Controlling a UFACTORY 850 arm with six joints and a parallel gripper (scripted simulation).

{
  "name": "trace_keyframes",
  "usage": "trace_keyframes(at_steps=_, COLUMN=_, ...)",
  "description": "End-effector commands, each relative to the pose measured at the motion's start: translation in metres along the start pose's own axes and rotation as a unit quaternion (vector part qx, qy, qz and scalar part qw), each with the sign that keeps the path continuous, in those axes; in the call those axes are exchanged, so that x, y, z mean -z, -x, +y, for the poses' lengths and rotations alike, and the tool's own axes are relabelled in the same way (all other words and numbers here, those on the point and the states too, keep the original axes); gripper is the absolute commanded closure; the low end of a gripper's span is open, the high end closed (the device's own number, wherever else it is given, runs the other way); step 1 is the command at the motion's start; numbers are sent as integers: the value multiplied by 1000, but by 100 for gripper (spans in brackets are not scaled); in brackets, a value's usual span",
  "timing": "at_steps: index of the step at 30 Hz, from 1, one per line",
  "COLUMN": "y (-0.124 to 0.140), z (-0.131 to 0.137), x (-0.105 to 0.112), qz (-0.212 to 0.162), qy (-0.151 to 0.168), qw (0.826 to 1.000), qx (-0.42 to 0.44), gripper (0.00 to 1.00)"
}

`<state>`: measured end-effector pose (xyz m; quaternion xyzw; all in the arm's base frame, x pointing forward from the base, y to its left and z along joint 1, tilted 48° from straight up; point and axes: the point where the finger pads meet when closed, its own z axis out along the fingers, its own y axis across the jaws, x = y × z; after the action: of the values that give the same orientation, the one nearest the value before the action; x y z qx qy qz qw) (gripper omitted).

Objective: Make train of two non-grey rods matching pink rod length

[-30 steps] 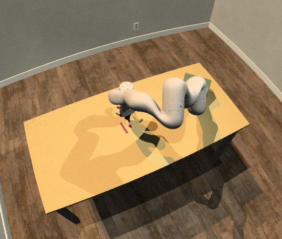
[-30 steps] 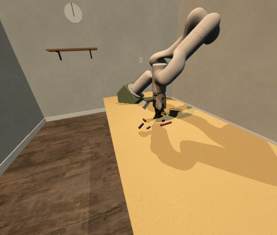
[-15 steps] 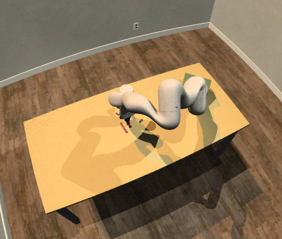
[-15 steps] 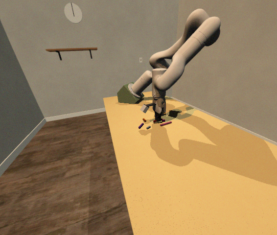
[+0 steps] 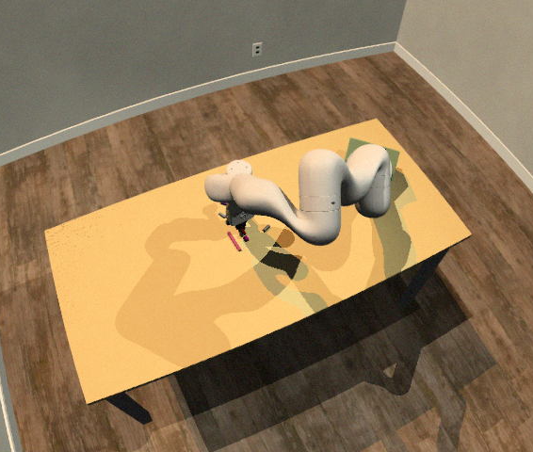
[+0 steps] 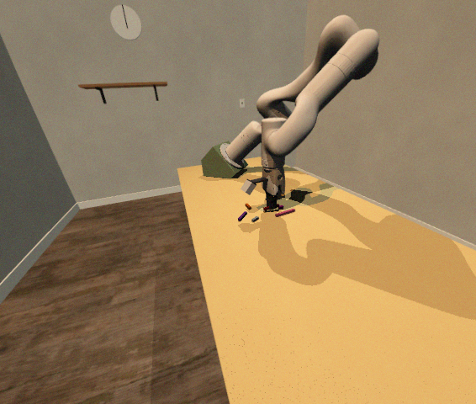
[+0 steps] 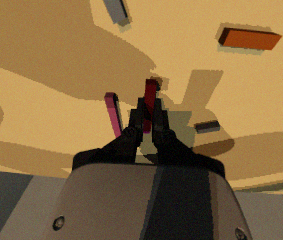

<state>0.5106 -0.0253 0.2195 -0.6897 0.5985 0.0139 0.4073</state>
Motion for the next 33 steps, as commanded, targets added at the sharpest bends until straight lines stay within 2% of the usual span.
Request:
trace_keyframes(at_steps=1, y=0, z=-1, x=0, qz=0, qy=-1, qw=1000, qx=0, gripper=96)
trace_keyframes(at_steps=23, y=0, z=-1, x=-1, qz=0, qy=-1, qw=1000, qx=0, gripper=96)
trace_keyframes(at_steps=33, y=0, z=-1, x=-9, qz=0, qy=-1, qw=1000, qx=0, gripper=96)
